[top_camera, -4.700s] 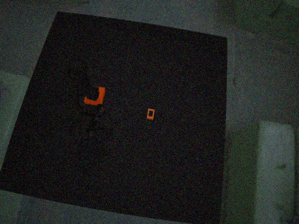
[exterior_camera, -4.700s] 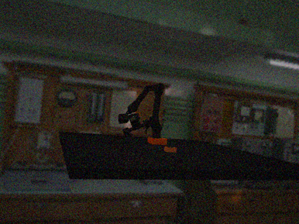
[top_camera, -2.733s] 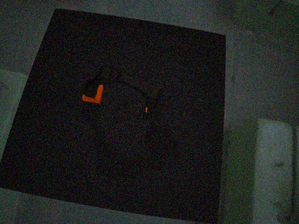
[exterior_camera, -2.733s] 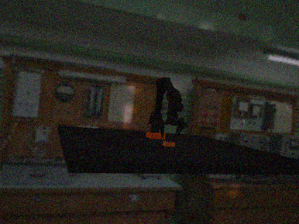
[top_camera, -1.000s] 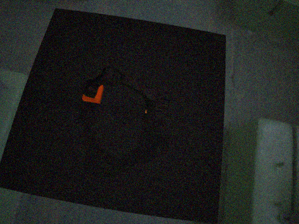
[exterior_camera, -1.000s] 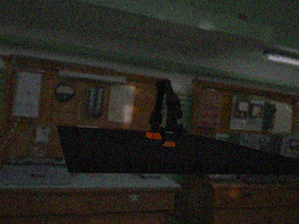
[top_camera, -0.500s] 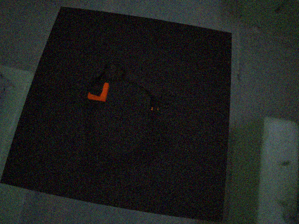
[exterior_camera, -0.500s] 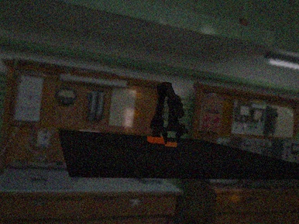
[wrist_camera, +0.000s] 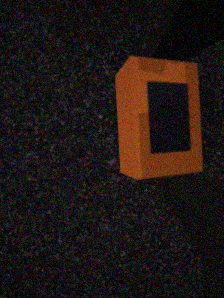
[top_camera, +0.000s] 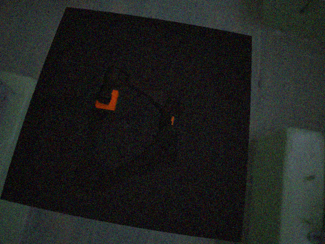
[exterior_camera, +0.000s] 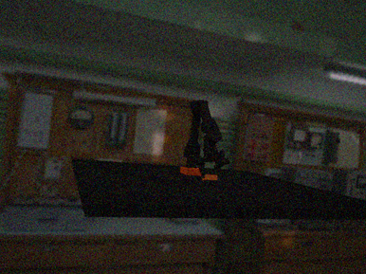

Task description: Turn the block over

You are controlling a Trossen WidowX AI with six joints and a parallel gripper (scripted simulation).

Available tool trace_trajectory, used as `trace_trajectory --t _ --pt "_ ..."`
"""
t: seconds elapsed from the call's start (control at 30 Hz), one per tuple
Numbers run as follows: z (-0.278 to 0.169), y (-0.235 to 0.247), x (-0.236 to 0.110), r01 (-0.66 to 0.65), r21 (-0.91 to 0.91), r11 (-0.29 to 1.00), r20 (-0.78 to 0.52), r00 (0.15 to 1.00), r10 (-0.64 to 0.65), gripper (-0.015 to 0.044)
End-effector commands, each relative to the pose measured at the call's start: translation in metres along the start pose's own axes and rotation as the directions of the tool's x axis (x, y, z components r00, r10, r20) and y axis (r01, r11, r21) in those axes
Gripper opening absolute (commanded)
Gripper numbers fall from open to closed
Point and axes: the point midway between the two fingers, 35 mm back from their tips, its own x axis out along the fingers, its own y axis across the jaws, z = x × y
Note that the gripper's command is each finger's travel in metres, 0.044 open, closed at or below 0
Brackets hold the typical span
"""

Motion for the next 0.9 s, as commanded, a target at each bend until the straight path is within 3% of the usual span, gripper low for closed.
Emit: trace_trajectory --t 0.0,0.57,0.87 --pt "-0.0006 0.0002 -0.0008 -0.005 -0.002 1.000 0.070 0.998 0.005 0.0000" --pt "-0.0088 0.0005 -0.0057 0.002 -0.008 1.000 0.317 0.948 0.001 0.0000" --pt "-0.0066 0.0001 0.0009 0.001 -0.006 1.000 0.360 0.933 0.001 0.0000"
